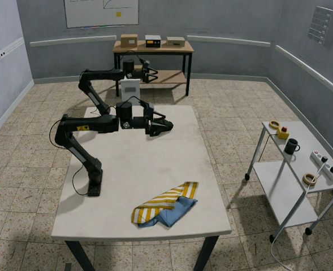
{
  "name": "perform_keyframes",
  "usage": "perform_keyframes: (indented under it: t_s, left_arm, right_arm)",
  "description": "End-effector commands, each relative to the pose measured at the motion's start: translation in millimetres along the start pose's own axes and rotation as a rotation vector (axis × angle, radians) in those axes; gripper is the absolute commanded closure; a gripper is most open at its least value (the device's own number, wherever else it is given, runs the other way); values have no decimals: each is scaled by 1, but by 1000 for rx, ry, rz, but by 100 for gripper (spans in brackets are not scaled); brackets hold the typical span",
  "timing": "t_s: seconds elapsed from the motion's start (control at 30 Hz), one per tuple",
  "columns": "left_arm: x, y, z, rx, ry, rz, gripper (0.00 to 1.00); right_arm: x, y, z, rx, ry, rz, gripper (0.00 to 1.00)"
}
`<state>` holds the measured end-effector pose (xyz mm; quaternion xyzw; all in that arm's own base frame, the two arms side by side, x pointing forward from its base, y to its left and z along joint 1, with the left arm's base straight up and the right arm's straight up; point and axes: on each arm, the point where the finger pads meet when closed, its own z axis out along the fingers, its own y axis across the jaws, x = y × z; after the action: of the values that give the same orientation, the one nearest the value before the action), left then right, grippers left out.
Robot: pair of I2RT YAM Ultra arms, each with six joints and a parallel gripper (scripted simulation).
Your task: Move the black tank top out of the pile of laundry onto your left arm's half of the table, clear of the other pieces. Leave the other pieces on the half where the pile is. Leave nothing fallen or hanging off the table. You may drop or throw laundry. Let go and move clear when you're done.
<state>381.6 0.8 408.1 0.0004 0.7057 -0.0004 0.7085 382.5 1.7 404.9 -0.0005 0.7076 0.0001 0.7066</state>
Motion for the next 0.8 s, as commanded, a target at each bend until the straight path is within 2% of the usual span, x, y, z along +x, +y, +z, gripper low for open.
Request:
perform_keyframes:
  t_s: [0.0, 0.77]
  left_arm:
    - [-5, 2, -1, -10, 4, -10, 8]
    - [-5, 3, 1, -14, 9, -10, 8]
  right_arm:
    - [-37, -5, -10, 12, -93, -4, 8]
    - [-34, -5, -9, 12, -81, -5, 8]
